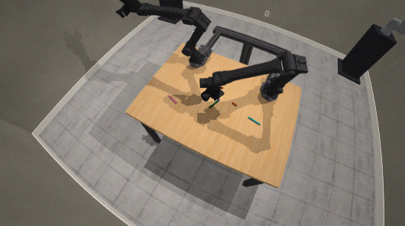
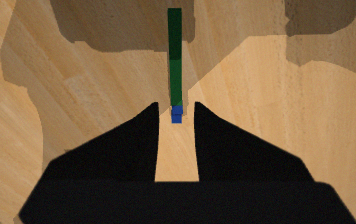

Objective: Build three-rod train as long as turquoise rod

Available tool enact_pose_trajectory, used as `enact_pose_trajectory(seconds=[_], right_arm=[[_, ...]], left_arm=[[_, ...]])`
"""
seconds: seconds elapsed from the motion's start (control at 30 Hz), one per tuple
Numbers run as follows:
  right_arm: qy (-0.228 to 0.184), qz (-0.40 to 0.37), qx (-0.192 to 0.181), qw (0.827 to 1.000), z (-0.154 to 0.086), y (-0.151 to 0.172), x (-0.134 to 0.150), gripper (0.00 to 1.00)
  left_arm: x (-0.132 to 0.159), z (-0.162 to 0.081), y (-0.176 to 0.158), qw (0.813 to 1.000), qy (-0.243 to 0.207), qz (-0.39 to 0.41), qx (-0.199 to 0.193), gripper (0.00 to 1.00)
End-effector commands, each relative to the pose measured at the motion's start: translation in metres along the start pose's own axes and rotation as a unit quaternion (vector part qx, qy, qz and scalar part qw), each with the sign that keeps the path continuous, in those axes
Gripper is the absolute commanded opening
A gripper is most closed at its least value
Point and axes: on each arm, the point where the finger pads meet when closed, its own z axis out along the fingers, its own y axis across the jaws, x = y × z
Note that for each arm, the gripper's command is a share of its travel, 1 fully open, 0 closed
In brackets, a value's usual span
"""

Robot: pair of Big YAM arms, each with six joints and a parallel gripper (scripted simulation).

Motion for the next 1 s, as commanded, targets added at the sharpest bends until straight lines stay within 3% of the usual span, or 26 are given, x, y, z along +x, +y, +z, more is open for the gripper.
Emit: enact_pose_trajectory(seconds=[0.0,0.13,0.17,0.3,0.33,0.97], right_arm=[[-0.044,0.006,0.012,0.999,0.003,-0.010,-0.046,1.00],[-0.044,0.006,0.012,0.999,0.003,-0.010,-0.046,1.00],[-0.044,0.006,0.012,0.999,0.003,-0.010,-0.046,1.00],[-0.044,0.006,0.012,0.999,0.003,-0.010,-0.046,1.00],[-0.044,0.006,0.012,0.999,0.003,-0.010,-0.046,1.00],[-0.044,0.006,0.012,0.999,0.003,-0.010,-0.046,1.00]], left_arm=[[-0.017,-0.037,-0.015,1.000,-0.020,-0.012,0.019,0.23],[-0.017,-0.042,-0.015,1.000,-0.020,-0.012,0.019,0.23],[-0.003,-0.019,-0.007,1.000,0.002,-0.006,-0.002,0.23],[-0.006,-0.025,-0.011,1.000,-0.002,-0.006,0.002,0.23],[-0.006,-0.025,-0.011,1.000,-0.002,-0.006,0.002,1.00],[-0.007,-0.025,-0.012,1.000,-0.004,-0.005,0.004,1.00]])
